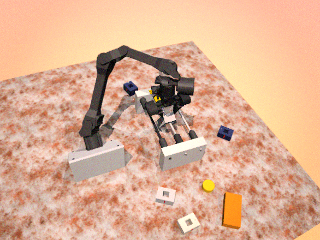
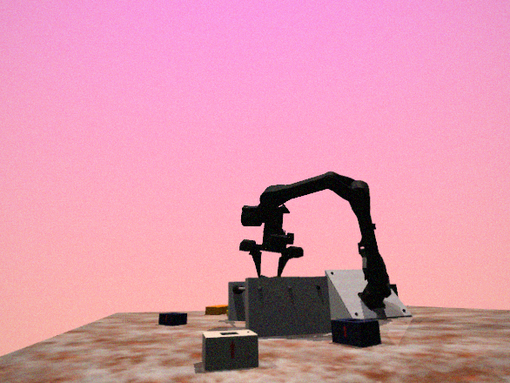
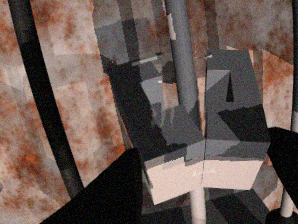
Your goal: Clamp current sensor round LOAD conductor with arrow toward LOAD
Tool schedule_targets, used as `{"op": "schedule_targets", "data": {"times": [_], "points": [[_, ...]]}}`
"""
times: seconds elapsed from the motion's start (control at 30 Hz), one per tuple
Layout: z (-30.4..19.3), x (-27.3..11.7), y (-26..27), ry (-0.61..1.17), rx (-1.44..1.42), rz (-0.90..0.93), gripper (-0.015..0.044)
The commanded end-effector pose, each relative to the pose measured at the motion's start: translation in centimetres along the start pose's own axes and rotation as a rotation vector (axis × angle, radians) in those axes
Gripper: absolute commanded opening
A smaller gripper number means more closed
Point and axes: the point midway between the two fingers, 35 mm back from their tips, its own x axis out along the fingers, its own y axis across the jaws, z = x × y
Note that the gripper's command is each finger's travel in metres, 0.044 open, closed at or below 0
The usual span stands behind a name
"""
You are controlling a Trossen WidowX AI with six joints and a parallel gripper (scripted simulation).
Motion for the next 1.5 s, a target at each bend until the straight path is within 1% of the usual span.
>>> {"op": "schedule_targets", "data": {"times": [0.0,0.17,0.2,0.73,0.97,1.0,1.1,1.13,1.47], "points": [[-0.2,0.1,-0.3,0.004,-0.001,0.052,0.0000],[-0.1,0.3,-0.6,0.003,-0.003,0.117,0.0000],[0.1,0.2,-0.5,-0.002,-0.004,0.078,0.0026],[0.1,0.2,-0.5,-0.002,-0.004,0.078,0.0440],[0.1,0.2,-0.5,-0.002,-0.004,0.078,0.0440],[0.0,0.5,-0.4,-0.002,-0.004,0.082,0.0440],[-0.5,3.8,-0.2,0.001,-0.003,0.121,0.0440],[-0.5,4.1,-0.1,0.001,-0.003,0.124,0.0440],[-0.5,4.7,-0.1,0.001,-0.003,0.124,0.0440]]}}
